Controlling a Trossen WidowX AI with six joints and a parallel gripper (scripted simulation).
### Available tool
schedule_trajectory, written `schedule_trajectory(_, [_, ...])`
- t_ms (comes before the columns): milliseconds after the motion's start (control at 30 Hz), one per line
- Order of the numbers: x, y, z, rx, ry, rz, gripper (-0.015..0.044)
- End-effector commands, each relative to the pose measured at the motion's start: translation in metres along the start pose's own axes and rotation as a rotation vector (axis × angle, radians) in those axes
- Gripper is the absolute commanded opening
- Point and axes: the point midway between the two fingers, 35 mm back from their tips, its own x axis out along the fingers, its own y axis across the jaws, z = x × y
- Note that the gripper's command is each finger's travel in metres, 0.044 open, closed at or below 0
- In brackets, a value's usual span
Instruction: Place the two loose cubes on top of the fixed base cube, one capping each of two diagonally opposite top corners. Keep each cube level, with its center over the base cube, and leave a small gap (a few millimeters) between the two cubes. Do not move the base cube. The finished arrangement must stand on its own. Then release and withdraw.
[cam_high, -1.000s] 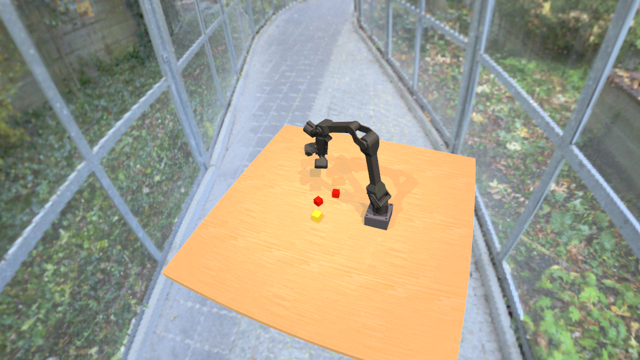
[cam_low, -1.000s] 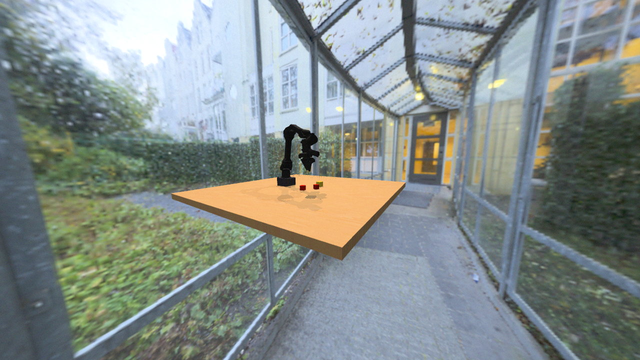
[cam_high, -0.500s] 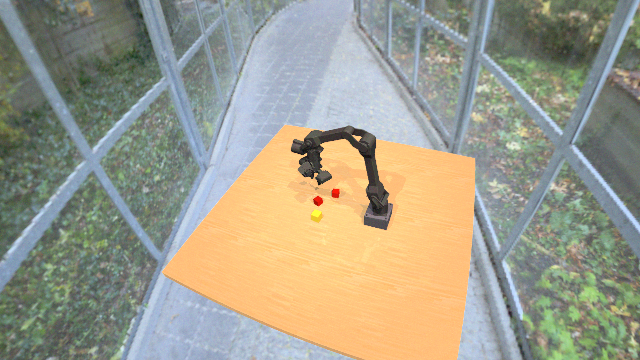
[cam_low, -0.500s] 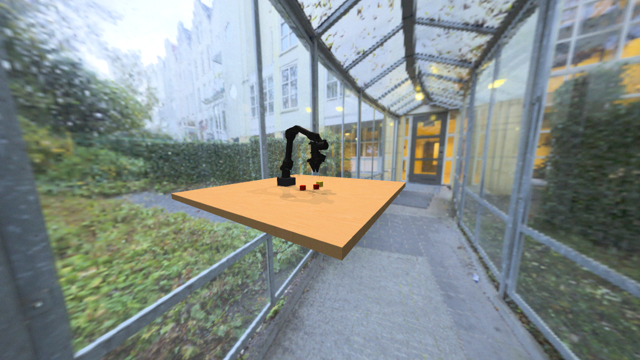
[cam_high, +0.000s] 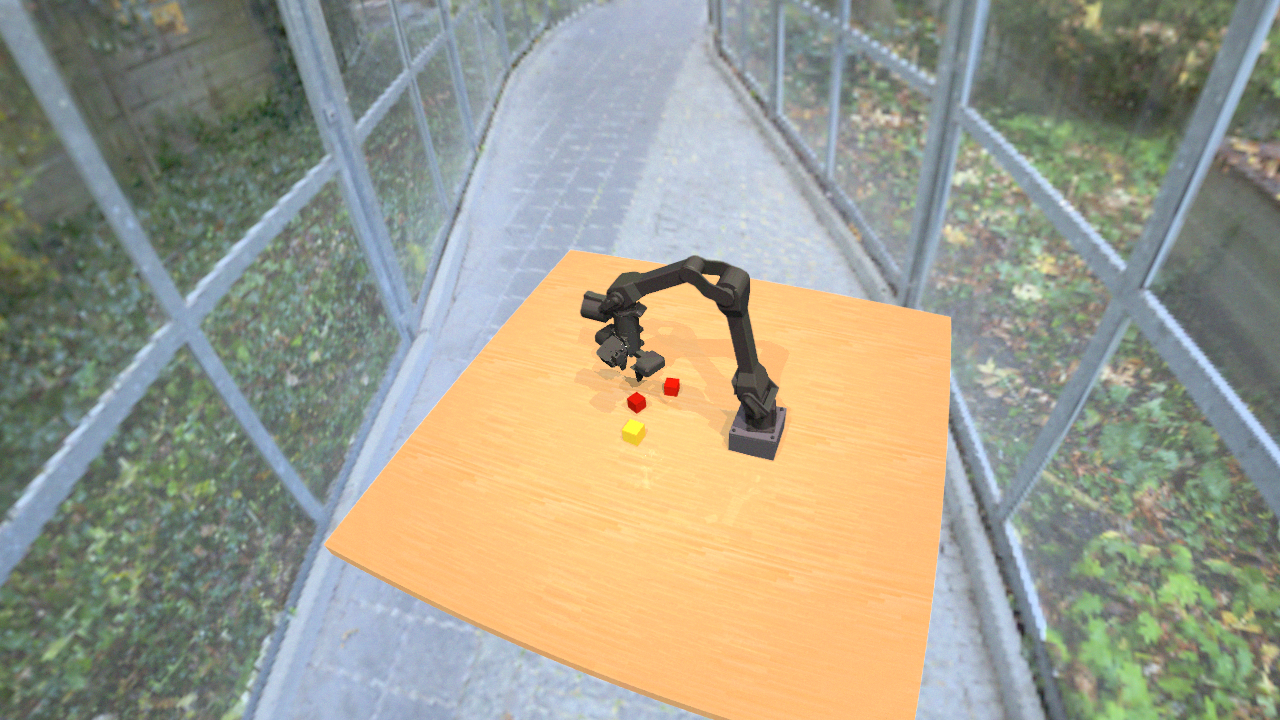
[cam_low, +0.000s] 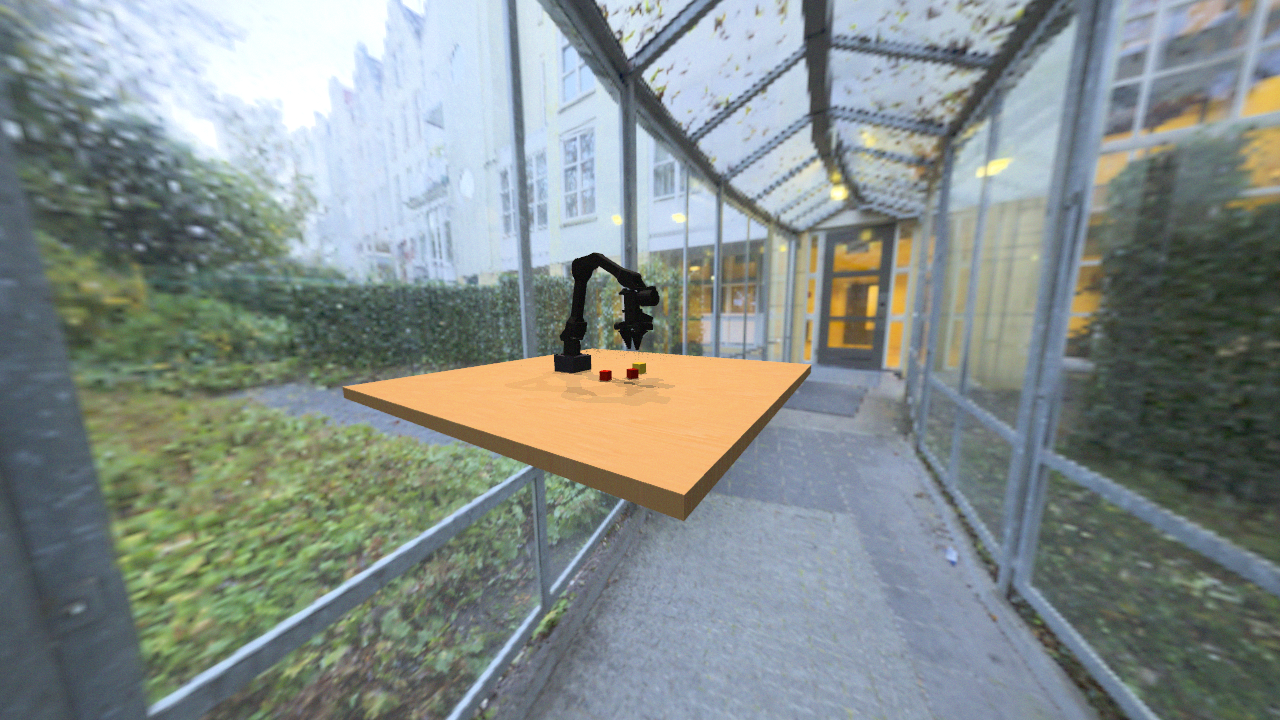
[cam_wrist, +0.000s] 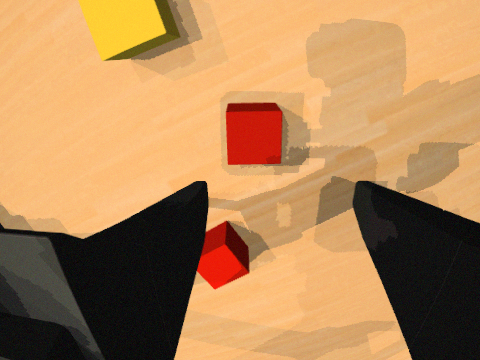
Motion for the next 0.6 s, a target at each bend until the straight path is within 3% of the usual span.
schedule_trajectory(0, [0.038,0.006,-0.001,-0.010,0.005,0.020,0.0265])
schedule_trajectory(567, [0.062,0.006,-0.001,-0.010,0.005,0.020,0.0265])
